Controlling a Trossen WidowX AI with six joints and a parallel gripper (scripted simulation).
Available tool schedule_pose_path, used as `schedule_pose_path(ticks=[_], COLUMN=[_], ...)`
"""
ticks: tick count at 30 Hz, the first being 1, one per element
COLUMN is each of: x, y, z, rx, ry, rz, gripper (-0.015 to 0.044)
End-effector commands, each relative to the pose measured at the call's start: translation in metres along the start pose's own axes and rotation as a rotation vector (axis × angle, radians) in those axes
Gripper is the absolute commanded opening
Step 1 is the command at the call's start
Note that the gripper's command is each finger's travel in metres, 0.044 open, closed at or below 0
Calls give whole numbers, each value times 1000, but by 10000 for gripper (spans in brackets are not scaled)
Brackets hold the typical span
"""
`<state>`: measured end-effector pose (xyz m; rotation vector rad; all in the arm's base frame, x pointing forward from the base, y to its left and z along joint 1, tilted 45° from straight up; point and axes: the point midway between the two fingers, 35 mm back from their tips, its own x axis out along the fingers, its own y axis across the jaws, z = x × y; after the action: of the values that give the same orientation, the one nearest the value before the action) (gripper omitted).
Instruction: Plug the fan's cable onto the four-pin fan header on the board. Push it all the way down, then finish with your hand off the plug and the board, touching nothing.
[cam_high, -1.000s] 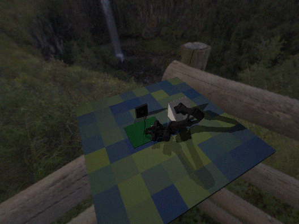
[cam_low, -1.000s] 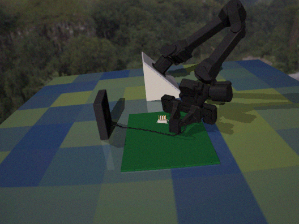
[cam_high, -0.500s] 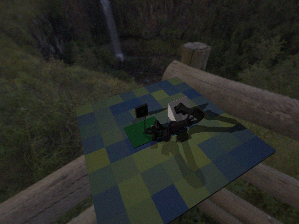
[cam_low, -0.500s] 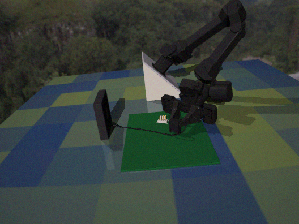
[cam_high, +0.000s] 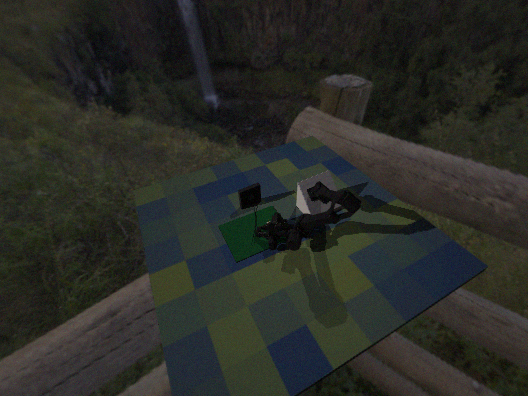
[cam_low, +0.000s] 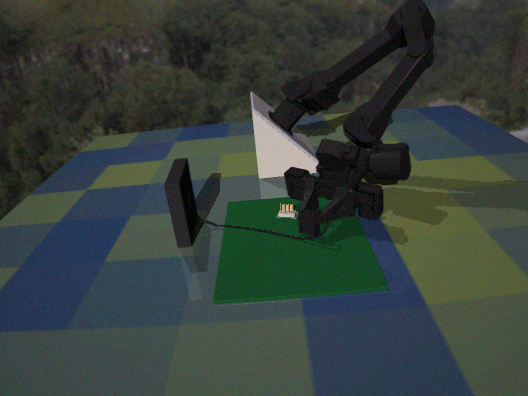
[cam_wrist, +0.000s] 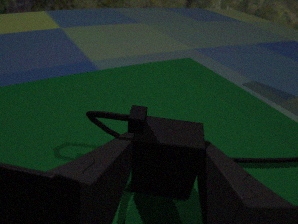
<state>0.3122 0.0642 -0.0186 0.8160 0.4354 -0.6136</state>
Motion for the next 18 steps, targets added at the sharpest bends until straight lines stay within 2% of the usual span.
schedule_pose_path(ticks=[1,7,15,18], x=[0,0,0,0], y=[0,0,0,0], z=[0,0,0,0], rx=[-1,-1,0,0], ry=[1,1,0,0], rz=[0,0,0,0], gripper=[0,0,205,205])
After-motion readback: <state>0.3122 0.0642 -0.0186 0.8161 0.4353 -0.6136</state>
